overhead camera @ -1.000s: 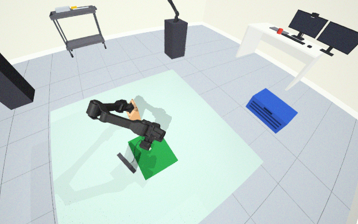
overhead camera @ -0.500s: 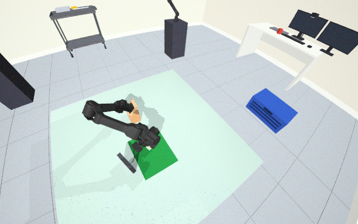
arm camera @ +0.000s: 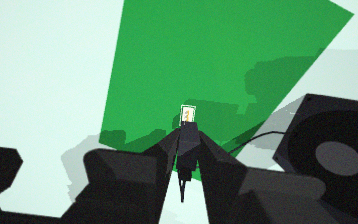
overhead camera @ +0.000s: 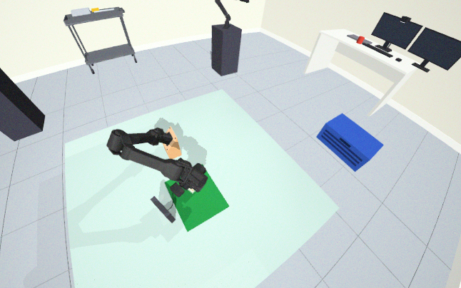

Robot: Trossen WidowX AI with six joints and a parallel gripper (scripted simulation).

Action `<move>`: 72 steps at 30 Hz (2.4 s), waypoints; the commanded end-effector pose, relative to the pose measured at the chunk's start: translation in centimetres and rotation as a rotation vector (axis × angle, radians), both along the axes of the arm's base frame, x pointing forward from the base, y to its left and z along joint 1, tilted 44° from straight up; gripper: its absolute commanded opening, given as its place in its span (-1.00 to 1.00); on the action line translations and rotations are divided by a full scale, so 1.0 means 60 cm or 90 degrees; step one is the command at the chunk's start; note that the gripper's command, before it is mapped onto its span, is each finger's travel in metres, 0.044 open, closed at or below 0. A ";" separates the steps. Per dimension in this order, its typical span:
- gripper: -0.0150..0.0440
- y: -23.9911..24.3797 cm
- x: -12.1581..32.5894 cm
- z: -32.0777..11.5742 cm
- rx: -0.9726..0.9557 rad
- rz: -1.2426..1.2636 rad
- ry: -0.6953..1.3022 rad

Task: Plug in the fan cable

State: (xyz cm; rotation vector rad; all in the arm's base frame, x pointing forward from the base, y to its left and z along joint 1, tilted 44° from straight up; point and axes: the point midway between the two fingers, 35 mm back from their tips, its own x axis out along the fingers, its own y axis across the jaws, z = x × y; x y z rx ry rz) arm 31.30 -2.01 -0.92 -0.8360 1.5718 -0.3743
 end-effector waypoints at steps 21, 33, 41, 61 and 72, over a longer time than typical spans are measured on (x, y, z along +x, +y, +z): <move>-0.49 -0.026 0.003 -0.025 -0.002 0.000 -0.001; -0.49 -0.025 0.004 -0.026 -0.002 0.004 0.003; -0.49 -0.026 0.004 -0.026 -0.002 0.004 0.003; -0.49 -0.031 0.004 -0.032 -0.003 0.003 0.002; -0.49 -0.034 0.004 -0.034 -0.003 0.003 0.002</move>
